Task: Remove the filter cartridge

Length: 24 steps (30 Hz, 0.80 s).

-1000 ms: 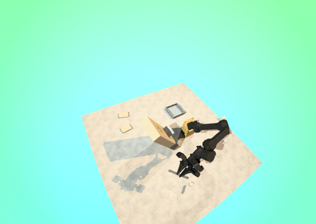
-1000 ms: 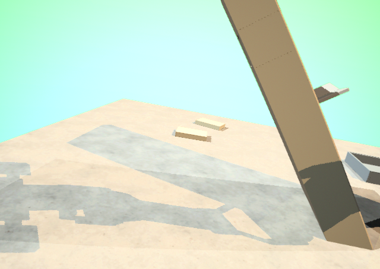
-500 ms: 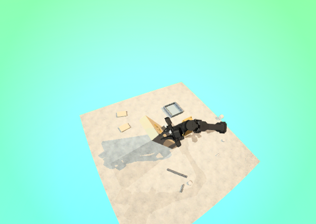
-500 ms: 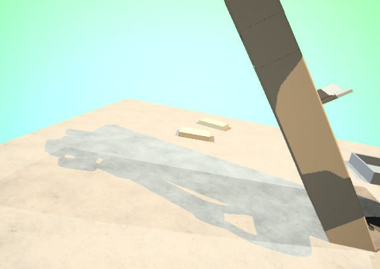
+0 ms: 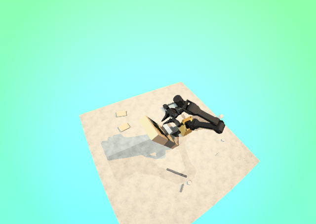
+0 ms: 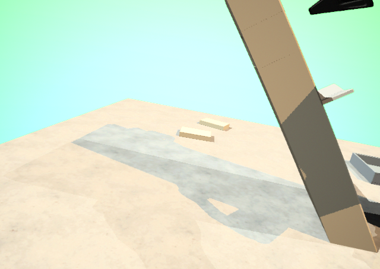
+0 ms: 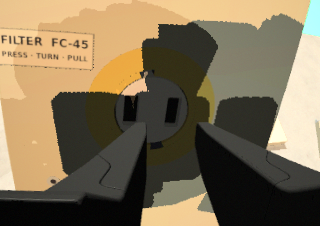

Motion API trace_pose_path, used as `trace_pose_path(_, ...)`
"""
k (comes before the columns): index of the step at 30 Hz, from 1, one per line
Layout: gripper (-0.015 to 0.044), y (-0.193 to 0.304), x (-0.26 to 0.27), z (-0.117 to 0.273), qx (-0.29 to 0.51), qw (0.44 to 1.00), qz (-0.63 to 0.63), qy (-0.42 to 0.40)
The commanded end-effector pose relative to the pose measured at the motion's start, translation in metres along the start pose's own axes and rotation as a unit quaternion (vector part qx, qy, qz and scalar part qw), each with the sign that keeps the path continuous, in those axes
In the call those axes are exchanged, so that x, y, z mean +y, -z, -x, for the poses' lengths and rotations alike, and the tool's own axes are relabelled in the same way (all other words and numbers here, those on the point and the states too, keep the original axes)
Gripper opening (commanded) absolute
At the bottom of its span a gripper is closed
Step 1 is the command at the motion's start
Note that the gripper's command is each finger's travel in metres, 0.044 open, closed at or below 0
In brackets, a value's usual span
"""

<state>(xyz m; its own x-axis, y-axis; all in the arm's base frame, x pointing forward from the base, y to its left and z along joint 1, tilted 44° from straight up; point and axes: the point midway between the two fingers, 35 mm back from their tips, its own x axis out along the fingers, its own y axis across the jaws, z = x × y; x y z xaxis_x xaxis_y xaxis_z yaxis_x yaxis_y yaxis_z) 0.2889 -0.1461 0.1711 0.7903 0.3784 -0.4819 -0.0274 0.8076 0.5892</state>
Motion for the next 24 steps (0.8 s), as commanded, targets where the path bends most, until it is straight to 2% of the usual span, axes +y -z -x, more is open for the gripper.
trace_pose_path(1,0.0099,0.017,-0.003,0.008,-0.011,0.998,-0.050,-0.039)
trace_pose_path(12,0.0099,0.017,-0.003,0.007,-0.011,0.998,-0.049,-0.039)
trace_pose_path(24,0.0099,0.016,-0.004,-0.012,-0.008,0.998,-0.048,-0.037)
